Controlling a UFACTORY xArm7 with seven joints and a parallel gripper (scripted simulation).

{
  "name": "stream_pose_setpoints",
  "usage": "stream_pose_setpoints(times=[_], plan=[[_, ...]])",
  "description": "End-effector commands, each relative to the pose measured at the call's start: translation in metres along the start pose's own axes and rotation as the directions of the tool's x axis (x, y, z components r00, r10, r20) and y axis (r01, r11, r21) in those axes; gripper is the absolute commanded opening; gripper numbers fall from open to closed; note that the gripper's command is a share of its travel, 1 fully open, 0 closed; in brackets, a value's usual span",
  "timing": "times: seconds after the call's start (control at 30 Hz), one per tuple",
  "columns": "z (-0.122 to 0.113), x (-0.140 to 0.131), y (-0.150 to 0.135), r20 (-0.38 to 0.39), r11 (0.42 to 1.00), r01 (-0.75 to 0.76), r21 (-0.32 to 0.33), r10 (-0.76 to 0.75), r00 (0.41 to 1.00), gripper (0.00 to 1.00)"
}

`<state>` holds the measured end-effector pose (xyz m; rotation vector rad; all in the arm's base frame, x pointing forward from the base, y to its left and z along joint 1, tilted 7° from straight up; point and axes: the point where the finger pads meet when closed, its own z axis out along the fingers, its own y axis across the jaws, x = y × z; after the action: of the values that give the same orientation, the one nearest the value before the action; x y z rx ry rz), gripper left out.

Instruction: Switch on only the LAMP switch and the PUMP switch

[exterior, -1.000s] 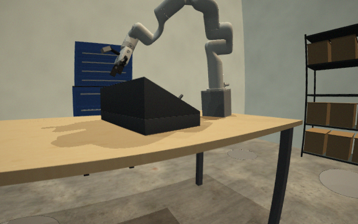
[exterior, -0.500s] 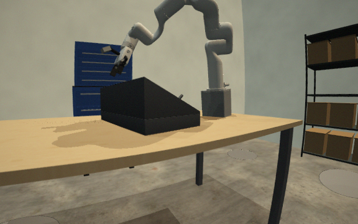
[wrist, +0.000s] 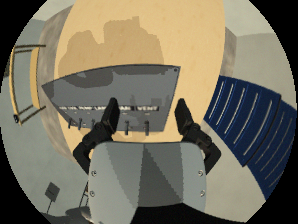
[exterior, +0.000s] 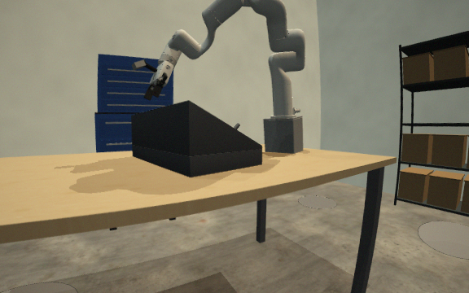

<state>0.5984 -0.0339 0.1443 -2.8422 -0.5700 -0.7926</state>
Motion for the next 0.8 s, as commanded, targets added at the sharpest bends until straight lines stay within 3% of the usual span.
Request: stream_pose_setpoints(times=[0.0,0.03,0.3,0.77], plan=[[-0.002,0.002,0.001,-0.003,1.0,0.0,-0.002,0.0,1.0,1.0],[-0.002,0.002,0.001,-0.003,1.0,0.0,-0.002,0.0,1.0,0.0],[-0.008,0.002,0.001,-0.003,1.0,0.0,-0.002,0.0,1.0,0.0],[-0.053,0.001,0.001,-0.003,1.0,0.0,-0.002,0.0,1.0,0.0]])
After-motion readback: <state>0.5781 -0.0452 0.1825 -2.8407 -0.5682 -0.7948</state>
